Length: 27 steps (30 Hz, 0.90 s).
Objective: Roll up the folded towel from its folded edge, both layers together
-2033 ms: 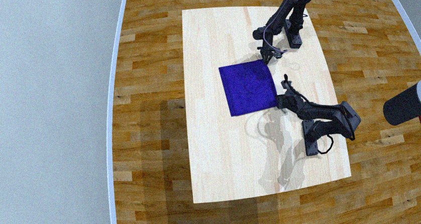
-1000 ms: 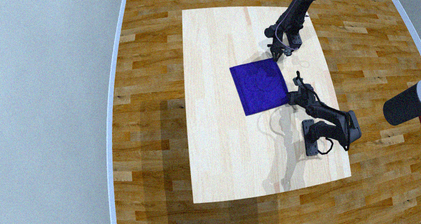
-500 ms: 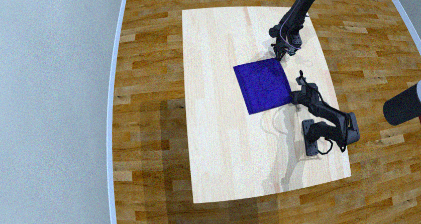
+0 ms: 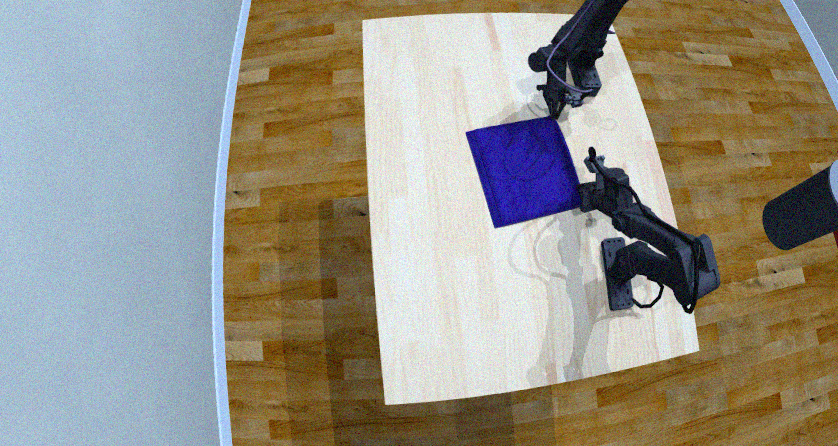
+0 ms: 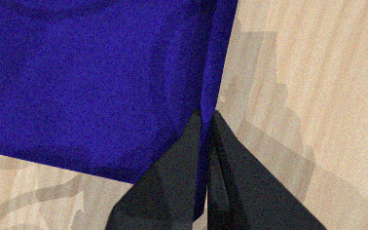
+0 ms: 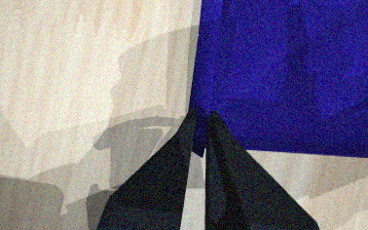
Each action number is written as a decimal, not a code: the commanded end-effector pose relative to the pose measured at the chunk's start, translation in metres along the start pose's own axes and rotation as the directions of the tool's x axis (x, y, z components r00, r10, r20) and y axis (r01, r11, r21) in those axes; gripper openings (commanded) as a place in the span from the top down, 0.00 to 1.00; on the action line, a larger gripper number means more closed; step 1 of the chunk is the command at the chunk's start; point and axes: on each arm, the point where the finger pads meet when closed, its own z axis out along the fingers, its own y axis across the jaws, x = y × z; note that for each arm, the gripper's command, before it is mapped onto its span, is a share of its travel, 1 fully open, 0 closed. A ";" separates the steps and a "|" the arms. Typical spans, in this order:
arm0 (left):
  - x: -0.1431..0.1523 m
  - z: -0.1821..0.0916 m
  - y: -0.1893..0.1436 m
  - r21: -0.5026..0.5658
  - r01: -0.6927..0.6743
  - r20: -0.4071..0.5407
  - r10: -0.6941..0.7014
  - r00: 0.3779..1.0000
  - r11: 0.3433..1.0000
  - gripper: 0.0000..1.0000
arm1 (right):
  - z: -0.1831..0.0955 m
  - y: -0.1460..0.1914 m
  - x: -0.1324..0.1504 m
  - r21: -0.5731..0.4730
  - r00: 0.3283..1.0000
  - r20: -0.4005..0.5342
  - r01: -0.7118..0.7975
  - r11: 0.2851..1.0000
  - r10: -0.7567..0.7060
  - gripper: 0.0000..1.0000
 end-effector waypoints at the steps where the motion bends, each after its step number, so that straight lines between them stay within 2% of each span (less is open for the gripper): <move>1: -0.011 -0.007 -0.002 0.092 0.073 0.031 -0.076 0.997 0.993 0.93 | -0.007 -0.001 -0.012 -0.094 0.996 0.041 -0.073 0.993 0.077 0.89; 7: -0.020 -0.016 0.007 0.225 0.214 0.055 -0.232 0.971 0.950 0.93 | -0.015 -0.010 -0.020 -0.228 0.970 0.065 -0.212 0.950 0.233 0.89; 13: -0.026 -0.023 0.021 0.377 0.359 0.056 -0.408 0.911 0.854 0.93 | -0.022 -0.024 -0.026 -0.381 0.910 0.066 -0.356 0.853 0.409 0.89; 15: -0.026 -0.023 0.021 0.377 0.359 0.056 -0.408 0.911 0.854 0.93 | -0.022 -0.024 -0.026 -0.381 0.910 0.066 -0.356 0.853 0.409 0.89; 20: -0.028 -0.024 0.035 0.503 0.464 0.032 -0.553 0.833 0.729 0.93 | -0.022 -0.038 -0.027 -0.508 0.832 0.041 -0.459 0.729 0.553 0.89; 27: -0.023 -0.018 0.055 0.654 0.564 -0.039 -0.722 0.690 0.504 0.93 | -0.016 -0.058 -0.023 -0.661 0.690 -0.032 -0.557 0.503 0.723 0.89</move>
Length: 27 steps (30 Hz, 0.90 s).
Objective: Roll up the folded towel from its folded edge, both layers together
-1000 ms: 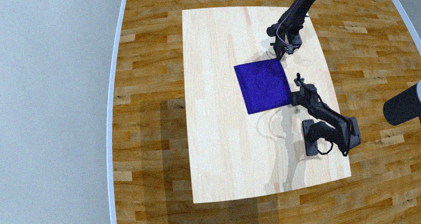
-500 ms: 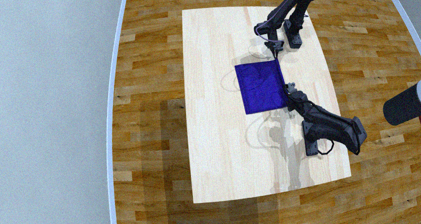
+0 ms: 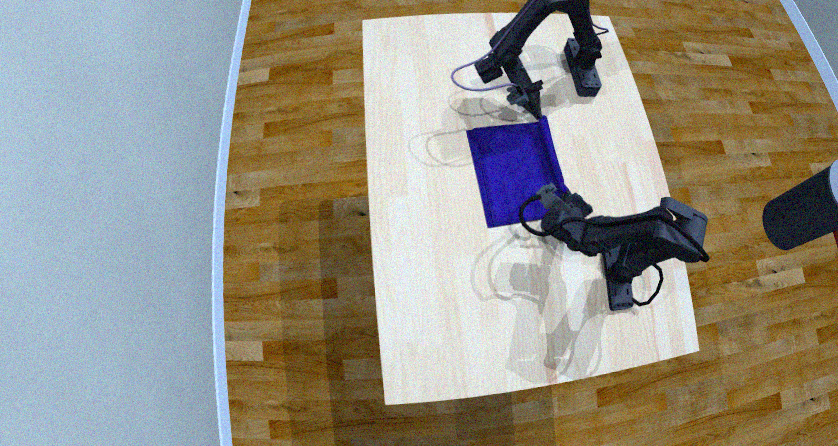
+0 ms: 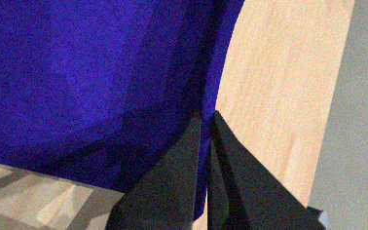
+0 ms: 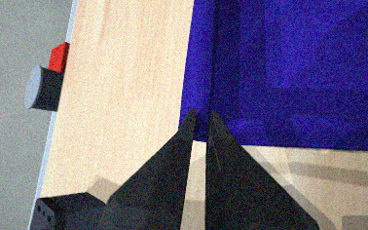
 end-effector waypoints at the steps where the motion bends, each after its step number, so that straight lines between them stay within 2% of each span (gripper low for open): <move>1: -0.024 0.000 -0.016 0.246 0.023 0.064 -0.040 0.997 0.969 0.93 | -0.001 0.009 -0.007 -0.224 0.990 0.023 -0.128 0.966 0.137 0.89; 18: -0.024 0.009 0.025 0.258 0.036 0.064 -0.055 0.996 0.965 0.93 | 0.008 -0.033 -0.002 -0.236 0.988 0.024 -0.142 0.961 0.151 0.89; 27: -0.022 0.014 0.035 0.258 0.036 0.064 -0.055 0.996 0.965 0.93 | 0.012 -0.042 0.002 -0.236 0.988 0.024 -0.142 0.961 0.151 0.89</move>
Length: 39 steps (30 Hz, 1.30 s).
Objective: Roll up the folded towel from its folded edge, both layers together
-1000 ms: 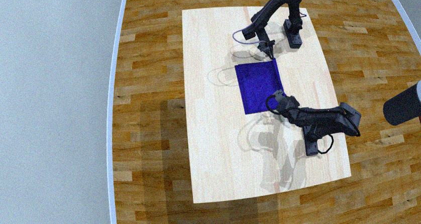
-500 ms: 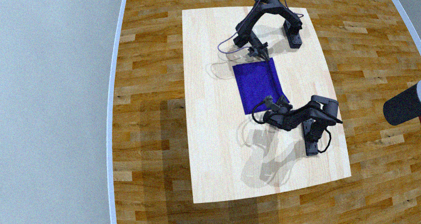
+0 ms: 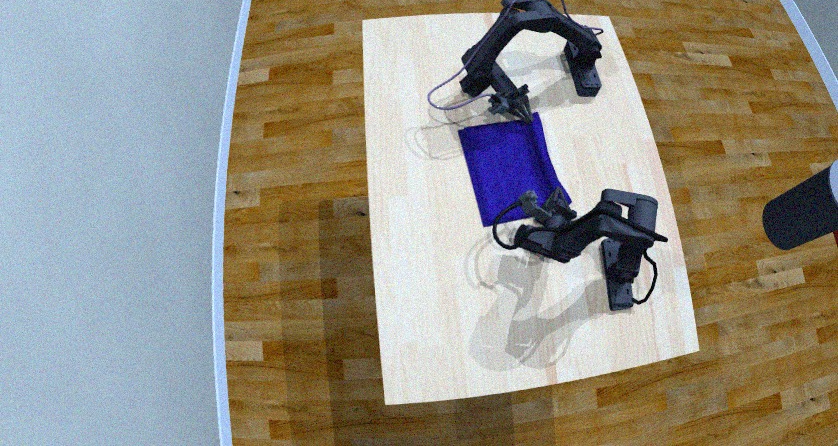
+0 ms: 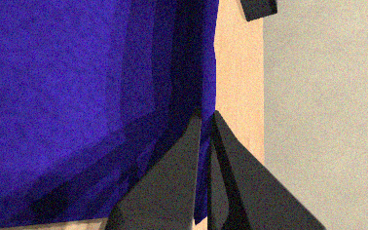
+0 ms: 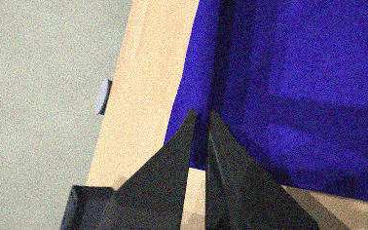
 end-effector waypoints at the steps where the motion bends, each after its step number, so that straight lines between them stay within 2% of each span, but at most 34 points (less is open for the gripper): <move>1: 0.001 0.000 0.023 -0.066 -0.048 -0.010 0.047 0.999 0.997 0.93 | 0.008 -0.020 0.010 -0.009 1.000 0.017 0.007 1.000 -0.007 0.89; 18: 0.001 0.000 0.024 -0.066 -0.048 -0.010 0.047 0.999 0.997 0.93 | 0.008 -0.021 0.010 -0.009 1.000 0.017 0.007 1.000 -0.007 0.89; 27: -0.001 -0.001 0.021 -0.066 -0.048 -0.010 0.047 0.999 0.997 0.73 | 0.007 -0.018 0.008 -0.009 1.000 0.017 0.007 1.000 -0.007 0.70; 29: -0.001 -0.001 0.021 -0.066 -0.048 -0.010 0.047 0.999 0.997 0.73 | 0.007 -0.018 0.008 -0.009 1.000 0.017 0.007 1.000 -0.007 0.70; 35: -0.002 -0.001 0.019 -0.066 -0.048 -0.010 0.047 0.999 0.997 0.61 | 0.006 -0.016 0.007 -0.009 1.000 0.017 0.007 1.000 -0.007 0.57; 39: -0.002 -0.005 0.018 -0.066 -0.048 -0.010 0.047 0.999 0.997 0.61 | 0.002 -0.016 0.007 -0.009 1.000 0.017 0.007 1.000 -0.007 0.57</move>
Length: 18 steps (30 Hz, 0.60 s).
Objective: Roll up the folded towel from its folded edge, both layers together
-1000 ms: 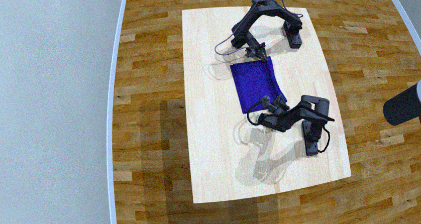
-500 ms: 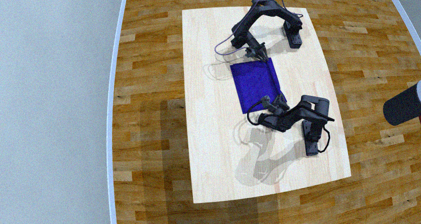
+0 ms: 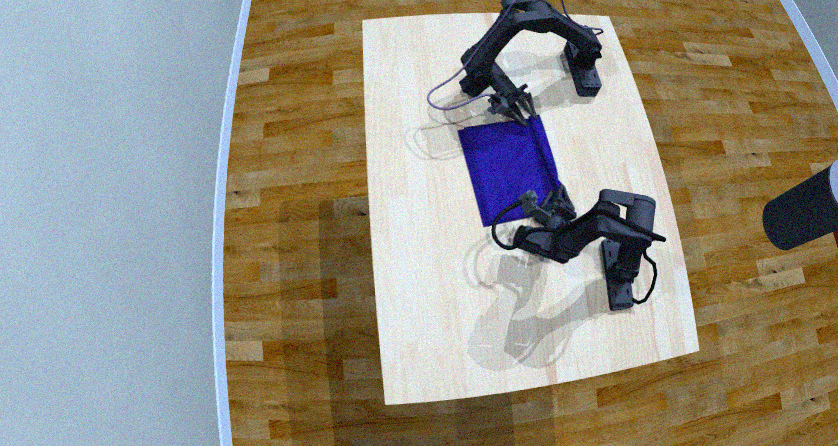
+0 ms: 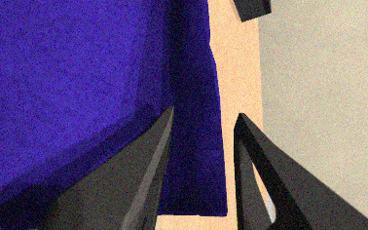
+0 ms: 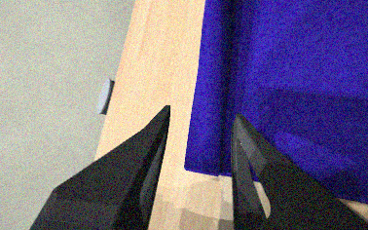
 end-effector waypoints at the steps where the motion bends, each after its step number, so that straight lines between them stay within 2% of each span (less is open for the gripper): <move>1: 0.001 -0.007 0.020 -0.092 -0.020 -0.020 0.019 1.000 0.996 0.61 | 0.000 -0.017 0.009 -0.001 1.000 0.017 0.010 1.000 -0.010 0.57; 18: 0.000 -0.046 0.016 -0.092 -0.020 -0.020 0.019 1.000 0.996 0.61 | -0.038 -0.017 0.009 -0.001 1.000 0.017 0.010 1.000 -0.010 0.57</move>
